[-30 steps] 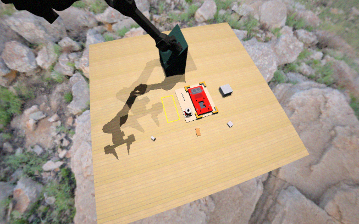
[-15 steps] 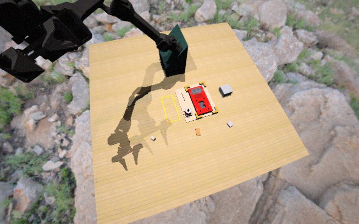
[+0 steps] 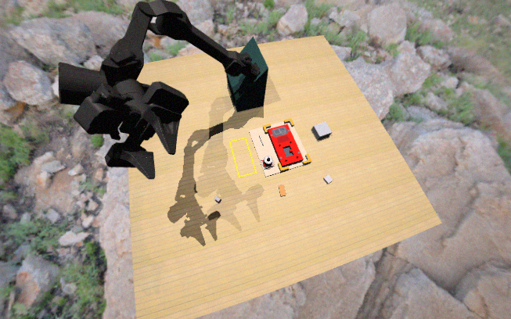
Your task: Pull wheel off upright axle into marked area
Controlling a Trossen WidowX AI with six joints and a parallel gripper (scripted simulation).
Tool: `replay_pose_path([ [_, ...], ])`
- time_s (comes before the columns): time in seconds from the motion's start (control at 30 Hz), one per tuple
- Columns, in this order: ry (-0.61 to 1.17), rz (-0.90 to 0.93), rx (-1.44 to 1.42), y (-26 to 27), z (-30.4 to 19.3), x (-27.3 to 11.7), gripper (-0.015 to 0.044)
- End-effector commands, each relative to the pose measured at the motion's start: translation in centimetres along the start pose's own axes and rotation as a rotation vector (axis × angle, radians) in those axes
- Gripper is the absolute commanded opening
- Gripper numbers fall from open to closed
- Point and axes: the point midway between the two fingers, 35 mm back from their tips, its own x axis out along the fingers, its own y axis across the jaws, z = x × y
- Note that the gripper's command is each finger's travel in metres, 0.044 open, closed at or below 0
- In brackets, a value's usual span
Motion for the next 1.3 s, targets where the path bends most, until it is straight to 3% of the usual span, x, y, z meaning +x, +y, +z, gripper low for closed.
replay_pose_path([
  [0.0,0.1,-0.026,0.059,-0.1,-3.4,1.9,0.03],
  [0.7,0.615,-0.234,0.197,1.2,-20.9,6.4,0.03],
  [1.27,1.166,-0.5,0.085,4.0,-36.8,3.2,0.03],
])
